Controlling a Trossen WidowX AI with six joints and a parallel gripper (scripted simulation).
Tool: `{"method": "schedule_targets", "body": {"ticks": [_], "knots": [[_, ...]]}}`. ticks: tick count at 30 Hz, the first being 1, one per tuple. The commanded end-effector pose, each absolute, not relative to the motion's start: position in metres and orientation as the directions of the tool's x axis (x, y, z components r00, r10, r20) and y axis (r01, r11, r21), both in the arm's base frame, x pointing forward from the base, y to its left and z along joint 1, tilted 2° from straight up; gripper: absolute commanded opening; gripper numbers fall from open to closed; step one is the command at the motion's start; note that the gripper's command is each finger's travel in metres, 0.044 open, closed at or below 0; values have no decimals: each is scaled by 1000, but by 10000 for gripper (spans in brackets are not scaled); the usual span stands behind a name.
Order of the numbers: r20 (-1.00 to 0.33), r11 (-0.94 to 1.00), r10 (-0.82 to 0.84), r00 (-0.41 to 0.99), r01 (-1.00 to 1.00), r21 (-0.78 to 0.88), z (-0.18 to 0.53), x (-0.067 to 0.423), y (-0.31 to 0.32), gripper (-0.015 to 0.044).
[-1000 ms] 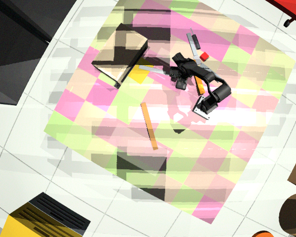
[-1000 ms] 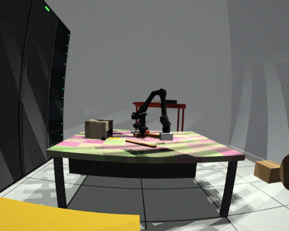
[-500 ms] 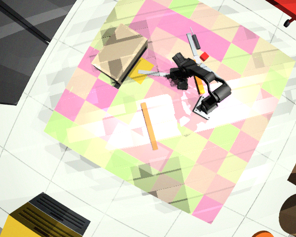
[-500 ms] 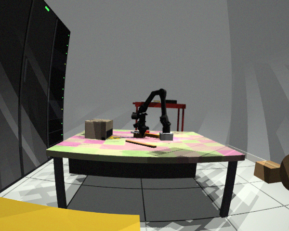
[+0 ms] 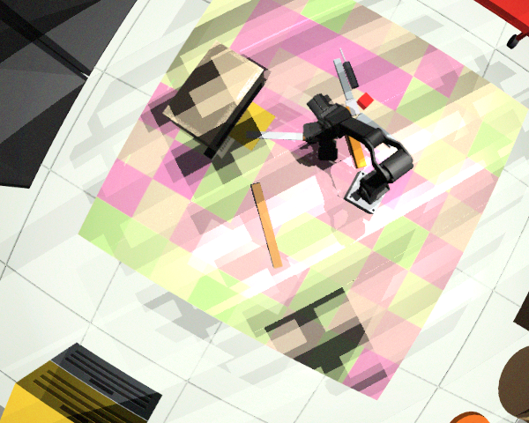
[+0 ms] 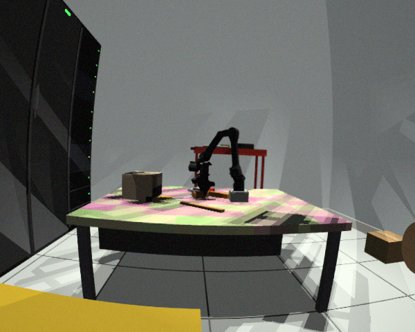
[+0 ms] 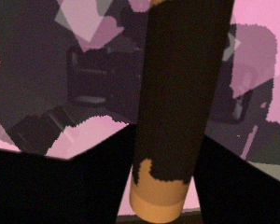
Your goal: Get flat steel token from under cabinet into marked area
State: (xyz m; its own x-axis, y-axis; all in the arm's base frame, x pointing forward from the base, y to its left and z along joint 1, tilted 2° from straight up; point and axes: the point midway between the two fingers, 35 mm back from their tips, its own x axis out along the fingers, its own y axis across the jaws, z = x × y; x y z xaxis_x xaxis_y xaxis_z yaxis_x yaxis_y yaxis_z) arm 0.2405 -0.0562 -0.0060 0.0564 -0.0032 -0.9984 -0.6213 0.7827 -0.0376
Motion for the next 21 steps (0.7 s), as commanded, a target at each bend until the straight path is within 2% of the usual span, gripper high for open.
{"method": "schedule_targets", "body": {"ticks": [1, 21], "knots": [[-998, 773, 0, 59, -633, -38, -5, 242, -52, 0], [-998, 765, 2, 60, -643, -37, -5, 248, -34, 0]]}}
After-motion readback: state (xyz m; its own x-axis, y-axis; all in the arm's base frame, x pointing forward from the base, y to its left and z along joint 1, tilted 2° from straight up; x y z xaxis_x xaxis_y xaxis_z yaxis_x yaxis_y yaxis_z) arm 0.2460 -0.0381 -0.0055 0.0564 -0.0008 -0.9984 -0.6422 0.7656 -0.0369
